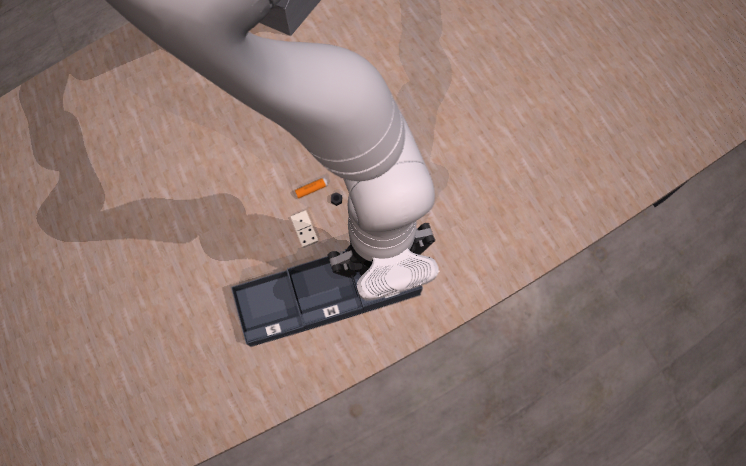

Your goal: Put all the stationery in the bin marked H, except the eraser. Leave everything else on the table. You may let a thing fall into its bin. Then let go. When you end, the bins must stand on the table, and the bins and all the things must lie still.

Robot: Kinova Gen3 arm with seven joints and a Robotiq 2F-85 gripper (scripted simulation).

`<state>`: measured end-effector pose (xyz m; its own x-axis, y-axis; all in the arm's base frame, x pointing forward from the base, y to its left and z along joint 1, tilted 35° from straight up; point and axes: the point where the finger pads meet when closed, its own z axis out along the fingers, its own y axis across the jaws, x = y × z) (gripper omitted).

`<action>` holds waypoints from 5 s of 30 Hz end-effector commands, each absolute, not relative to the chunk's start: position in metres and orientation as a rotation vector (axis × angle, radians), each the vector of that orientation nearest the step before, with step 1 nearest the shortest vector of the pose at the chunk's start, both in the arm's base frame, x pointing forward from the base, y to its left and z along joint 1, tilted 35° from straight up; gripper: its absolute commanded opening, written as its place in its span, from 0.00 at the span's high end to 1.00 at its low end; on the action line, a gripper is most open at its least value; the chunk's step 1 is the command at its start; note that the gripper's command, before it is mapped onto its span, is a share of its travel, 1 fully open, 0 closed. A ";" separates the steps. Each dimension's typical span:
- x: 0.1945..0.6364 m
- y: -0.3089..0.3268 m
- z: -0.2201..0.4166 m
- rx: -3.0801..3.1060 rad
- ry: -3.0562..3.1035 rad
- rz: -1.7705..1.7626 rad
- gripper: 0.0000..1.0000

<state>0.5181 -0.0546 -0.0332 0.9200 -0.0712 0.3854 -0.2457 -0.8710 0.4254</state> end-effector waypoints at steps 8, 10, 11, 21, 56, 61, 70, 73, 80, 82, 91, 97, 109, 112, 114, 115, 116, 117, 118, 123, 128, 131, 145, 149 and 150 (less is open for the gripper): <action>0.519 -0.054 -0.033 2.601 -0.228 0.500 0.54; 0.519 -0.054 -0.033 2.601 -0.228 0.500 0.54; 0.519 -0.054 -0.033 2.601 -0.228 0.500 0.54; 0.517 -0.052 -0.028 2.601 -0.228 0.500 0.54; 0.503 -0.029 0.009 2.601 -0.228 0.500 0.54; 0.504 -0.029 0.010 2.601 -0.228 0.500 0.54; 0.493 -0.012 0.039 2.601 -0.228 0.500 0.00; 0.489 -0.006 0.049 2.601 -0.228 0.500 0.00; 0.483 0.004 0.065 2.601 -0.228 0.500 0.00; 0.480 0.008 0.072 2.601 -0.228 0.500 0.00; 0.469 0.025 0.101 2.601 -0.228 0.500 0.00; 0.464 0.033 0.115 2.601 -0.228 0.500 0.00; 0.463 0.035 0.118 2.601 -0.228 0.499 0.00; 0.463 0.035 0.118 2.601 -0.228 0.499 0.00; 0.463 0.035 0.118 2.601 -0.228 0.499 0.00; 0.463 0.035 0.118 2.601 -0.228 0.499 0.00; 0.463 0.035 0.118 2.601 -0.228 0.499 0.00; 0.463 0.035 0.118 2.601 -0.228 0.499 0.00; 0.463 0.035 0.118 2.601 -0.228 0.499 0.00; 0.463 0.035 0.118 2.601 -0.228 0.499 0.00; 0.463 0.035 0.118 2.601 -0.228 0.499 0.00; 0.463 0.035 0.118 2.601 -0.228 0.499 0.00; 0.463 0.035 0.118 2.601 -0.228 0.499 0.00; 0.463 0.035 0.118 2.601 -0.228 0.499 0.00; 0.463 0.035 0.118 2.601 -0.228 0.499 0.00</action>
<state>0.4628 0.0347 0.1180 0.9199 -0.0718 0.3855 -0.2462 -0.8709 0.4253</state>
